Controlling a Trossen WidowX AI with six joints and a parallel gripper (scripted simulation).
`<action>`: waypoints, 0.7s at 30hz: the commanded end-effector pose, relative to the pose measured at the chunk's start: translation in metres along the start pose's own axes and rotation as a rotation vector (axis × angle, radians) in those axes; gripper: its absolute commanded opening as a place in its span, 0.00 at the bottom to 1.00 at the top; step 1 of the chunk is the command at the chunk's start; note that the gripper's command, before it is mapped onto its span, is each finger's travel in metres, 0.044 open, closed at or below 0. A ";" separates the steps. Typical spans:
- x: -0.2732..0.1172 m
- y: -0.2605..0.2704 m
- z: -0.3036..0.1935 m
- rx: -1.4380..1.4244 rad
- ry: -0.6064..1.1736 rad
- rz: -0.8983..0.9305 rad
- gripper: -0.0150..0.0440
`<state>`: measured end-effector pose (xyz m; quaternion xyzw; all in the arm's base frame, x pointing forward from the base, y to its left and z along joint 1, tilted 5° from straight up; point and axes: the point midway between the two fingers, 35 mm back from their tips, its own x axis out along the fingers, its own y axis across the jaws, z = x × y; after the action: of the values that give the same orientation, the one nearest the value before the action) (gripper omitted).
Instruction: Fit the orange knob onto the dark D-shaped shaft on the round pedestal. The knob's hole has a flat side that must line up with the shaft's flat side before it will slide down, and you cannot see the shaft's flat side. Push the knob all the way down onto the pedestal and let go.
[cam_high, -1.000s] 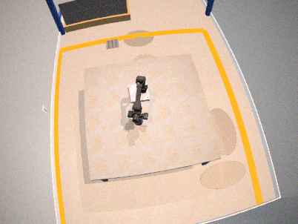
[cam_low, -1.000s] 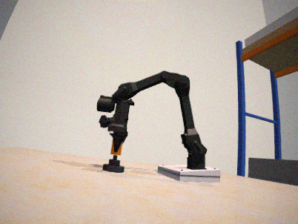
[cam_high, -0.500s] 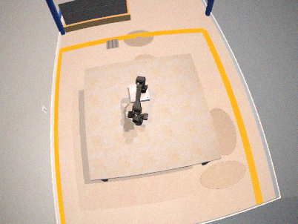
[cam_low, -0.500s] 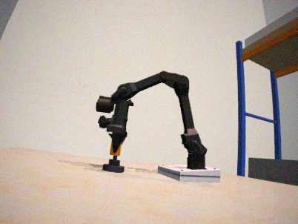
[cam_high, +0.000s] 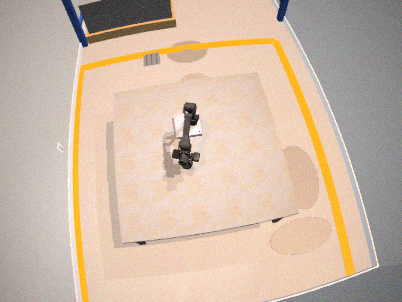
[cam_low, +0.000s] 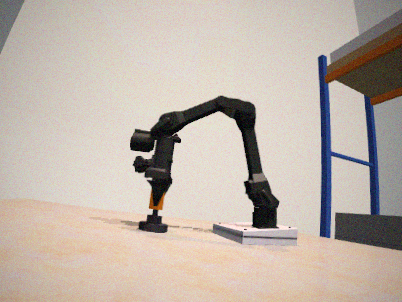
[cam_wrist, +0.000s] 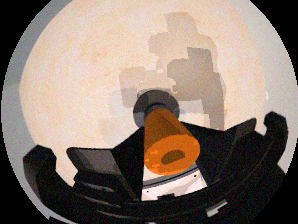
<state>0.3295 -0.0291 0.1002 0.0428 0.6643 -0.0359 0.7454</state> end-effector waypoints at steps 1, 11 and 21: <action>-0.004 0.000 -0.001 0.027 -0.004 0.002 0.25; -0.002 0.000 -0.001 0.211 -0.004 0.003 0.25; 0.001 0.000 0.001 0.211 -0.004 0.003 0.25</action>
<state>0.3294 -0.0290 0.0993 0.1193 0.6570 -0.1041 0.7371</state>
